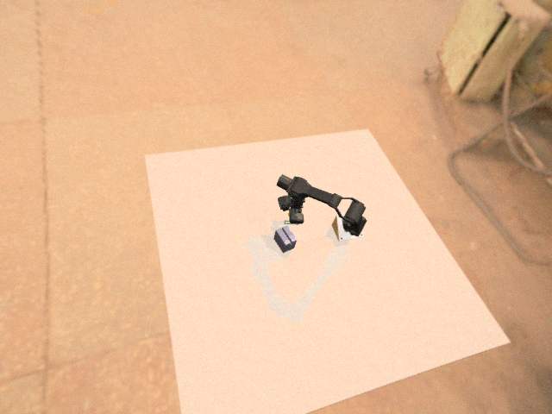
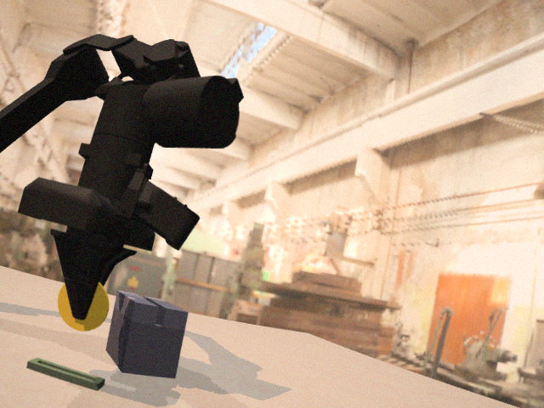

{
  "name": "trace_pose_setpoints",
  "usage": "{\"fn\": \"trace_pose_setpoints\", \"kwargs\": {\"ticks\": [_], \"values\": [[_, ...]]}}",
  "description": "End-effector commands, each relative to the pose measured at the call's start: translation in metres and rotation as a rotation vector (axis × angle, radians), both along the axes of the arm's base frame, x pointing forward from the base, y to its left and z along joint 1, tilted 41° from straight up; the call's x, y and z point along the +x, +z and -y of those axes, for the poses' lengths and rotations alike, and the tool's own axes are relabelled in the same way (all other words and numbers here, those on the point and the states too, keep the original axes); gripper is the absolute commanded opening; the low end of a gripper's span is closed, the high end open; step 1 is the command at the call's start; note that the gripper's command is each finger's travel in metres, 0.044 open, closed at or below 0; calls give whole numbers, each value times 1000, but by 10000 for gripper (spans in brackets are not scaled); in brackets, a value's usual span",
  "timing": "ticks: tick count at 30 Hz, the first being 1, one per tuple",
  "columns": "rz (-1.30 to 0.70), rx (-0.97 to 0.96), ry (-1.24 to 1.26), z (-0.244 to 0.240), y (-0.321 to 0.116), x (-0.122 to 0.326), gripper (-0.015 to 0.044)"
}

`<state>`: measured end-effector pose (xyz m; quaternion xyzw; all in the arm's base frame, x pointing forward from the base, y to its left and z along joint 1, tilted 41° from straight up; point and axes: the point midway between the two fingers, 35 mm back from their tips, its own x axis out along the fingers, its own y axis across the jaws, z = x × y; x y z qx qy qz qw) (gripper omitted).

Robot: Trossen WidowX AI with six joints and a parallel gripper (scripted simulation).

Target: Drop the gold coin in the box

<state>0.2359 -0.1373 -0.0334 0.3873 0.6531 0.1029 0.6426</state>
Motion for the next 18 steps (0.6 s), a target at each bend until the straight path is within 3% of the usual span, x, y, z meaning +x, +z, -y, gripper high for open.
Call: {"fn": "trace_pose_setpoints", "kwargs": {"ticks": [1,18], "values": [[-1,-4,5,8,9,-2,0],[-5,-1,1,29,38,-10,0]]}}
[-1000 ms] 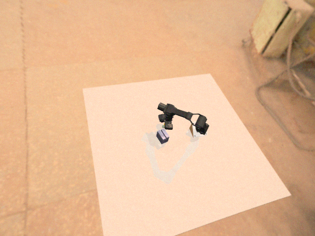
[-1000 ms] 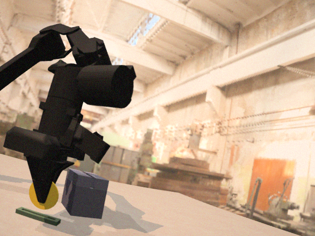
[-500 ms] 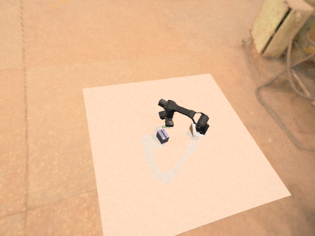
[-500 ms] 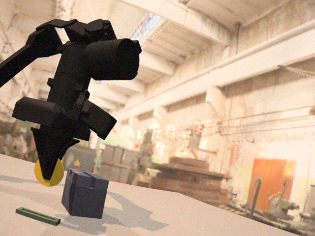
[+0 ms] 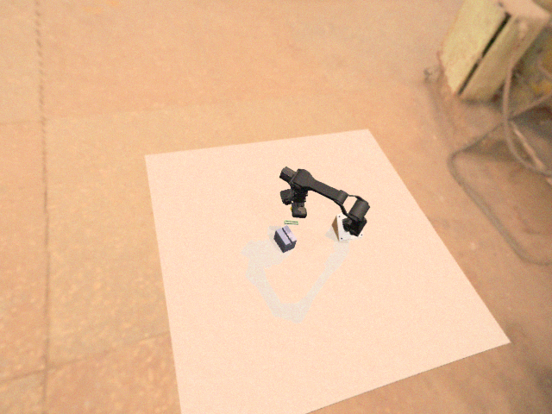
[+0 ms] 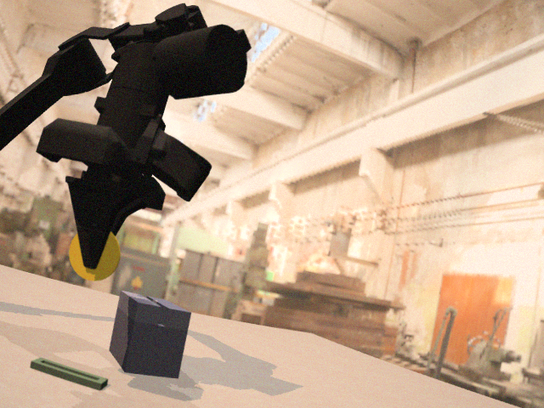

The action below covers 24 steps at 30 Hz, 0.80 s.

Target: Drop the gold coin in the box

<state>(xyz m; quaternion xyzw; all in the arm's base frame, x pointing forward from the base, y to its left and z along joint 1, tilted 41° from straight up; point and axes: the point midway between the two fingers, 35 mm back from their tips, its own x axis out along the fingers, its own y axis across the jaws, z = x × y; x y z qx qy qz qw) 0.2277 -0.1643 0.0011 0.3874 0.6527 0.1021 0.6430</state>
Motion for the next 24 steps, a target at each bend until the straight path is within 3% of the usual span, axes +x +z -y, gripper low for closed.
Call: {"fn": "trace_pose_setpoints", "kwargs": {"ticks": [1,24], "values": [[-16,2,-10,2,4,-2,0],[-509,98,-599,3,3,-9,0]]}}
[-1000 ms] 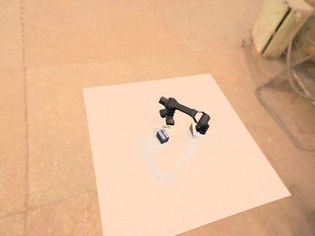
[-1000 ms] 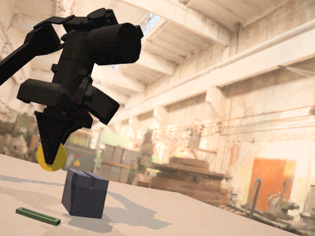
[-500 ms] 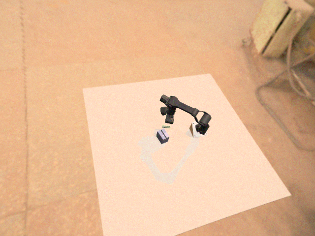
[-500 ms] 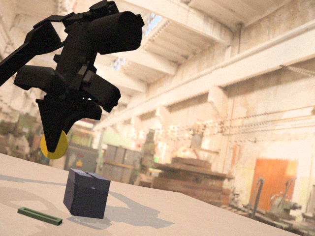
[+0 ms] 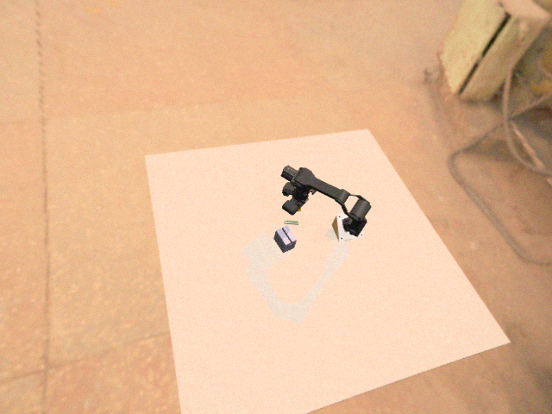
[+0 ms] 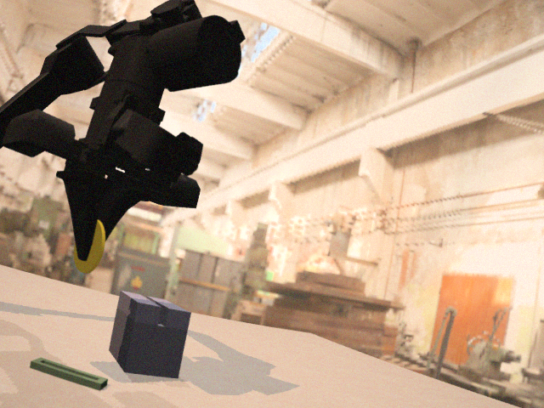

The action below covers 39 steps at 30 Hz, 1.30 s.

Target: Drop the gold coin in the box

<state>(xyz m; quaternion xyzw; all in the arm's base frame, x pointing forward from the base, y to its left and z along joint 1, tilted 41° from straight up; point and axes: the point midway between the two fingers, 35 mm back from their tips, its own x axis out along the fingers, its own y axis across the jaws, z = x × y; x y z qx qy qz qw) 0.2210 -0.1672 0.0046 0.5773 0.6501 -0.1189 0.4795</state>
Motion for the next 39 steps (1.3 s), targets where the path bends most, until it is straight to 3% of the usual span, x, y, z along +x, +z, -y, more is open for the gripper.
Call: {"fn": "trace_pose_setpoints", "kwargs": {"ticks": [1,8,39], "values": [[-102,19,-114,0,0,-2,0],[-238,45,-276,0,0,-4,0],[-240,37,-283,-21,27,37,0]]}}
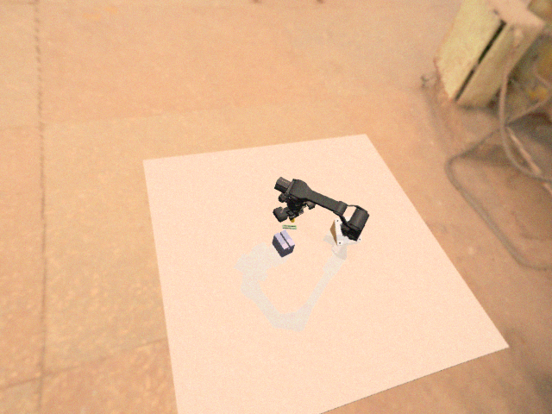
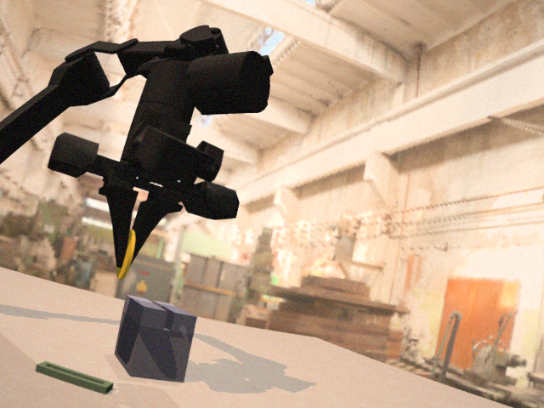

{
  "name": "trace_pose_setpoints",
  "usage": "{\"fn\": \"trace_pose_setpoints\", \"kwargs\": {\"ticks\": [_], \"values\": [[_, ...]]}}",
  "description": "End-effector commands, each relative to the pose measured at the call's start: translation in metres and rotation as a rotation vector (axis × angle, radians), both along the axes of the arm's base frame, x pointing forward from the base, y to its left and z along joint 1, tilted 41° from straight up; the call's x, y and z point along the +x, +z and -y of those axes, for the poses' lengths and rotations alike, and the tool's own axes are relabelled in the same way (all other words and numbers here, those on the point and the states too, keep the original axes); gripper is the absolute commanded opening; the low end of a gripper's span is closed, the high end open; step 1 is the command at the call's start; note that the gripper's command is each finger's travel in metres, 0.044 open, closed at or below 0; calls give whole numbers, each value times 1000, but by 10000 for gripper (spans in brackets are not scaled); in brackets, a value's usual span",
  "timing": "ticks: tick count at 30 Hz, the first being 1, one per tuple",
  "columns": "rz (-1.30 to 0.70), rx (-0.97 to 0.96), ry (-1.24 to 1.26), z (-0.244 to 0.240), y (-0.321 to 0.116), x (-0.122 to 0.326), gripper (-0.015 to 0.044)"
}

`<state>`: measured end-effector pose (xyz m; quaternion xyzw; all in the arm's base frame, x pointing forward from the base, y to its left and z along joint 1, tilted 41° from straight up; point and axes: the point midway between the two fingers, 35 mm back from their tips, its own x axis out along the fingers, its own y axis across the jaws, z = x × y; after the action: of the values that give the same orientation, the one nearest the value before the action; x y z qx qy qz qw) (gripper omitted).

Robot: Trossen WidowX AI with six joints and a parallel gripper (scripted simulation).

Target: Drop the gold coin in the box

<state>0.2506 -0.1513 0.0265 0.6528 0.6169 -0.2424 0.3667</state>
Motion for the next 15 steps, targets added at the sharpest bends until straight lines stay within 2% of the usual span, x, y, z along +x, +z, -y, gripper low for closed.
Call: {"fn": "trace_pose_setpoints", "kwargs": {"ticks": [1,15], "values": [[1,3,0,-6,7,9,0],[3,6,-1,-25,25,33,0]]}}
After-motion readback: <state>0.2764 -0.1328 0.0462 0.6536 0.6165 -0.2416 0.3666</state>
